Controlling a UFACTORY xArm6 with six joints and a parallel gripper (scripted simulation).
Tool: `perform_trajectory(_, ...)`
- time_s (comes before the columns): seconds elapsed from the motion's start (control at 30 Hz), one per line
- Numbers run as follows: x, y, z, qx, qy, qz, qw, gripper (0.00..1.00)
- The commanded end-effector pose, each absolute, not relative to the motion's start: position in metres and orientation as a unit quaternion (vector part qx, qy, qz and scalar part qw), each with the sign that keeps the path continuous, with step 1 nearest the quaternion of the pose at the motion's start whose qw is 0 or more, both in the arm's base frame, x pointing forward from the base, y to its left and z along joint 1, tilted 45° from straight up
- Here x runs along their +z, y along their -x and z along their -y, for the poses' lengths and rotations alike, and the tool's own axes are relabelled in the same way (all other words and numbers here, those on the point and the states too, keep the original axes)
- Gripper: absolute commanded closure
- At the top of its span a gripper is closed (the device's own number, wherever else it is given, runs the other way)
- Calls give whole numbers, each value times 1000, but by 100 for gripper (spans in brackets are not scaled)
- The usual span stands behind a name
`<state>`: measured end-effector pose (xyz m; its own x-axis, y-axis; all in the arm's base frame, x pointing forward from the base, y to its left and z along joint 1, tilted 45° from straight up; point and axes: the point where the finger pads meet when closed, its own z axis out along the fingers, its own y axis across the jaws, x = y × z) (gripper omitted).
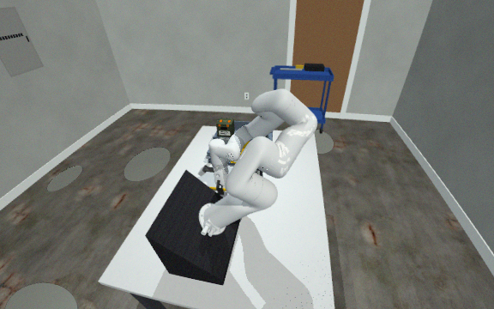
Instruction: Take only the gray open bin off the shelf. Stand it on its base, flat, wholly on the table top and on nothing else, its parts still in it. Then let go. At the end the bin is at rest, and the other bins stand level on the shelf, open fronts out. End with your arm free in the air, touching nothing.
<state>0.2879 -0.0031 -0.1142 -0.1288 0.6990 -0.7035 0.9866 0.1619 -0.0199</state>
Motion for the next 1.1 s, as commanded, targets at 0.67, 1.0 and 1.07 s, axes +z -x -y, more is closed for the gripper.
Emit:
perform_trajectory(0.67, -114, -289, 2, -252, -596, -708, 284, 0)
perform_trajectory(1.0, -78, -284, -33, -252, -596, -708, 284, 0)
perform_trajectory(1.07, -78, -284, -33, -252, -596, -708, 284, 0)
